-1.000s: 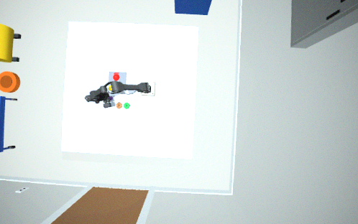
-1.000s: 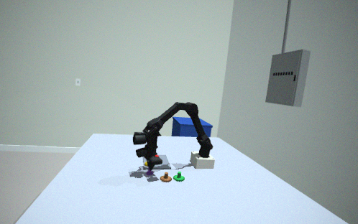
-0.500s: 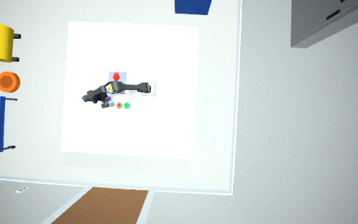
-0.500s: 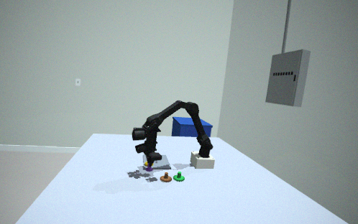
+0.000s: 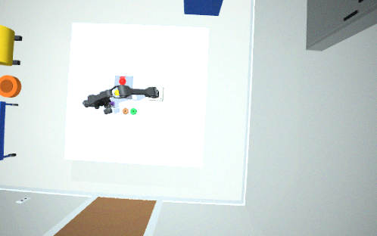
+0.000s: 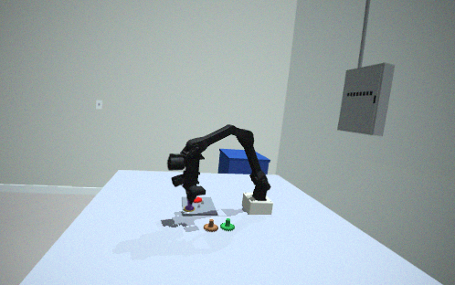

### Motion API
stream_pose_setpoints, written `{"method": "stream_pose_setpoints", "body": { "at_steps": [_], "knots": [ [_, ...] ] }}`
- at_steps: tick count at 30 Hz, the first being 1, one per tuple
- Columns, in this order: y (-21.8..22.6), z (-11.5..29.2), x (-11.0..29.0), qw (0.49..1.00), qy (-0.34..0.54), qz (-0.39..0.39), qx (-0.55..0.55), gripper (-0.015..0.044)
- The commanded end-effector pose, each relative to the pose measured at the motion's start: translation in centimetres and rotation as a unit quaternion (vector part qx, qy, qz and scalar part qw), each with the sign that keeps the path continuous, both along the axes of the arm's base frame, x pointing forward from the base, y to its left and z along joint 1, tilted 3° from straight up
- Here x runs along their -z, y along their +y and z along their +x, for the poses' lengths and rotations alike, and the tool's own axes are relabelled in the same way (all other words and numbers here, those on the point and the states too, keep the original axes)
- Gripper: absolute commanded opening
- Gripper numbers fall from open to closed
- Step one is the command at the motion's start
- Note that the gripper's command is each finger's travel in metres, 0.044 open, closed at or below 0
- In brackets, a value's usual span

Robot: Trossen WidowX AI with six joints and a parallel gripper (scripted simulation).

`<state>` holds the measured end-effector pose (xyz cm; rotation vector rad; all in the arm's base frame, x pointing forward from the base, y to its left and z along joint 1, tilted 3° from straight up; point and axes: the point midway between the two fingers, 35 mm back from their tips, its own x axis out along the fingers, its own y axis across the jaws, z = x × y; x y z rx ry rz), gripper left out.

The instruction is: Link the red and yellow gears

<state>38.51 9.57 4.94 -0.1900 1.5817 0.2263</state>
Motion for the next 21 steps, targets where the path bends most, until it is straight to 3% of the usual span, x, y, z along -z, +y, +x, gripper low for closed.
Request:
{"method": "stream_pose_setpoints", "body": {
  "at_steps": [1,21],
  "knots": [
    [0.1,0.1,-1.0,1.0,-0.002,0.001,0.0,0.0],
    [0.1,-0.3,-6.2,1.0,-0.002,0.001,0.0,0.0]
  ]
}}
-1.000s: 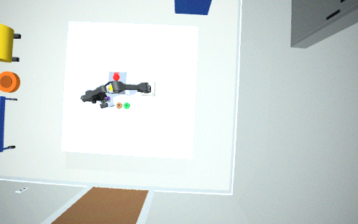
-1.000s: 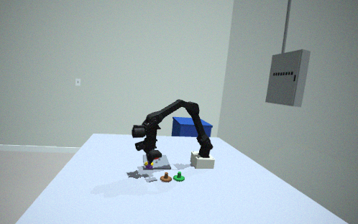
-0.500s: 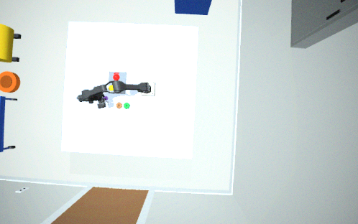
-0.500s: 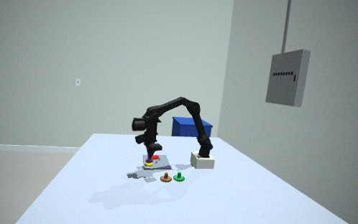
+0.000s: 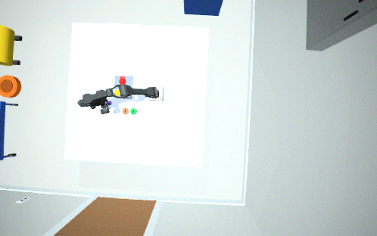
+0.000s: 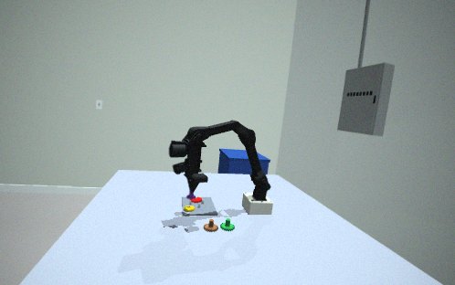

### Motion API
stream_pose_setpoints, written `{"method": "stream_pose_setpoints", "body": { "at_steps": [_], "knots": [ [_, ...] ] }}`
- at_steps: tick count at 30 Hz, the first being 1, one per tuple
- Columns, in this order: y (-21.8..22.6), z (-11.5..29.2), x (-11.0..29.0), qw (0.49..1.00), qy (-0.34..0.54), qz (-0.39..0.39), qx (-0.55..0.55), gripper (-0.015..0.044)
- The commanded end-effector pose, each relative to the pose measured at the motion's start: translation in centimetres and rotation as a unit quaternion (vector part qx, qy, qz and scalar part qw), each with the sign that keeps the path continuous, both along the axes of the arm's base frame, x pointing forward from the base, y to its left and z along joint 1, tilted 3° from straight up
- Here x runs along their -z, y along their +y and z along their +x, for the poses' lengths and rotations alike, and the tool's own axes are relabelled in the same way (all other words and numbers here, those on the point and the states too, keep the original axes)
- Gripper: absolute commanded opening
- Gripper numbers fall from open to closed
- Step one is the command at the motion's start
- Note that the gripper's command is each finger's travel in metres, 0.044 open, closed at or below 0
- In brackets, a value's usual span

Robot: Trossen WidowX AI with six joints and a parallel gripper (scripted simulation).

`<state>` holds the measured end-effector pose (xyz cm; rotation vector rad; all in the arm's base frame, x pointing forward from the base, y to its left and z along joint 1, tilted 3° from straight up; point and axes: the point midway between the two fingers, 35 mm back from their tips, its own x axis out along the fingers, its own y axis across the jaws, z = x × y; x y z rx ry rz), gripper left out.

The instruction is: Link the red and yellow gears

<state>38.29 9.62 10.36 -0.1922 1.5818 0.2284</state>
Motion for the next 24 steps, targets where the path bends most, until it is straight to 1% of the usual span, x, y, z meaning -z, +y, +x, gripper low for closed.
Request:
{"method": "stream_pose_setpoints", "body": {
  "at_steps": [1,9,24],
  "knots": [
    [0.0,-0.1,-1.0,1.0,-0.002,0.001,0.002,0.0],
    [0.0,-0.4,-2.7,1.0,-0.002,0.001,0.002,0.0],
    [-2.9,-0.7,-1.5,1.0,-0.002,0.0,0.002,0.0]
  ]
}}
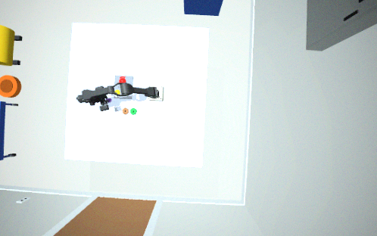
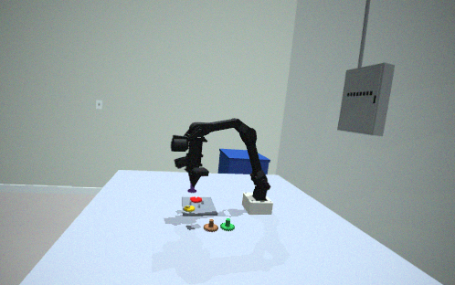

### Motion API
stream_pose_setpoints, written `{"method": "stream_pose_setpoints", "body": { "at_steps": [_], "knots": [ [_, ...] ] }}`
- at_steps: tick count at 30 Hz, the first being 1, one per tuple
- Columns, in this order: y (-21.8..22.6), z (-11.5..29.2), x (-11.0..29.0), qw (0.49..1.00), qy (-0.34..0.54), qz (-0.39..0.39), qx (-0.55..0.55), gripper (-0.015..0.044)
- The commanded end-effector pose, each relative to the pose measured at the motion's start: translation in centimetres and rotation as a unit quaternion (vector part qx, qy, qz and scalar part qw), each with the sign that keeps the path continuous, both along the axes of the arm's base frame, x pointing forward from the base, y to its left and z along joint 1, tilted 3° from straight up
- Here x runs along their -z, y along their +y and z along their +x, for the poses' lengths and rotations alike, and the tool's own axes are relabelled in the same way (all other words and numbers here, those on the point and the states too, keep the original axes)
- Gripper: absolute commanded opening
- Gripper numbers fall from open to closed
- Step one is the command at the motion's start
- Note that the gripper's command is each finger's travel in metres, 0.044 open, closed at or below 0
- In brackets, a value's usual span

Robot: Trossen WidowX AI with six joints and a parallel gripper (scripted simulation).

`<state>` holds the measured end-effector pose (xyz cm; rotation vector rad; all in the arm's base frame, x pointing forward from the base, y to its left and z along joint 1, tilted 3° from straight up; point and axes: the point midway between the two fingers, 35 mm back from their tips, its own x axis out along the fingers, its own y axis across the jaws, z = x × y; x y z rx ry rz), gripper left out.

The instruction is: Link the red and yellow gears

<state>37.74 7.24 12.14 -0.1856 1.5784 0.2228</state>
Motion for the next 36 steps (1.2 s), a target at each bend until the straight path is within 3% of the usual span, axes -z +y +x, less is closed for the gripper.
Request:
{"method": "stream_pose_setpoints", "body": {
  "at_steps": [1,36],
  "knots": [
    [-0.7,-0.2,0.3,1.0,0.0,-0.001,-0.002,0.0],
    [-7.7,-2.4,3.6,1.0,0.0,-0.003,-0.002,0.0]
  ]
}}
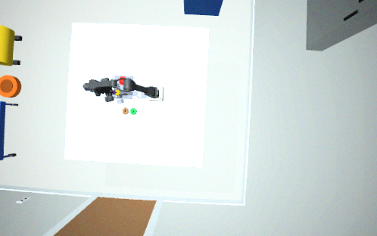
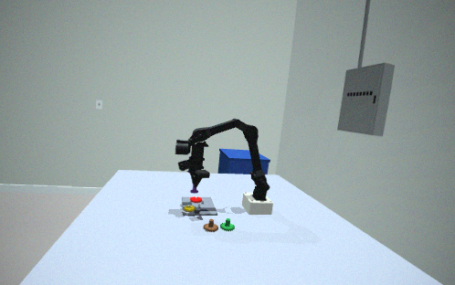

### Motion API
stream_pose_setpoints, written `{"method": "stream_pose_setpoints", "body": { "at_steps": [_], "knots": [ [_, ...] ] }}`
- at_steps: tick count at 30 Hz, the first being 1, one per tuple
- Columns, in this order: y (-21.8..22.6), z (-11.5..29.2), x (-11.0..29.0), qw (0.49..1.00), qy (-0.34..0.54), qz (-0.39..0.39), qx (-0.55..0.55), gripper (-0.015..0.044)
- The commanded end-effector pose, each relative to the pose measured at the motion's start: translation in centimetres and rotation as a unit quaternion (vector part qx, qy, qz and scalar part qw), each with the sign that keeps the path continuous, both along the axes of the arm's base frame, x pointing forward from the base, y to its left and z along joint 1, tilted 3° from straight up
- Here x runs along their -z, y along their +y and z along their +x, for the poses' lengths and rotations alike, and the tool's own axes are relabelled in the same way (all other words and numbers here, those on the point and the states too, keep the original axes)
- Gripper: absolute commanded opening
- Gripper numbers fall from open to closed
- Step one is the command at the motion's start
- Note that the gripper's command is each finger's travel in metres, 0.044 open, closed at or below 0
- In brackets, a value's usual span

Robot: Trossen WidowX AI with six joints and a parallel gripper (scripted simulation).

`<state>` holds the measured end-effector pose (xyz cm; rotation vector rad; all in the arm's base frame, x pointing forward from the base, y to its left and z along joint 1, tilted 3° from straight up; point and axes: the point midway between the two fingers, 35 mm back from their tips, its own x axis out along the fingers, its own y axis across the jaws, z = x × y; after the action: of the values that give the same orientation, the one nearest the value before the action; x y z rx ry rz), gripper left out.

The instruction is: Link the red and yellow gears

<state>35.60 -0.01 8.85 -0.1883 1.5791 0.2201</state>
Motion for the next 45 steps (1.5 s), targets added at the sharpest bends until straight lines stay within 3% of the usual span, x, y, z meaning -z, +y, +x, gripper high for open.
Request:
{"method": "stream_pose_setpoints", "body": {
  "at_steps": [1,45],
  "knots": [
    [-0.7,-0.4,0.4,1.0,0.0,-0.002,-0.002,0.0],
    [-7.6,-6.0,4.5,1.0,0.003,-0.004,-0.002,0.0]
  ]
}}
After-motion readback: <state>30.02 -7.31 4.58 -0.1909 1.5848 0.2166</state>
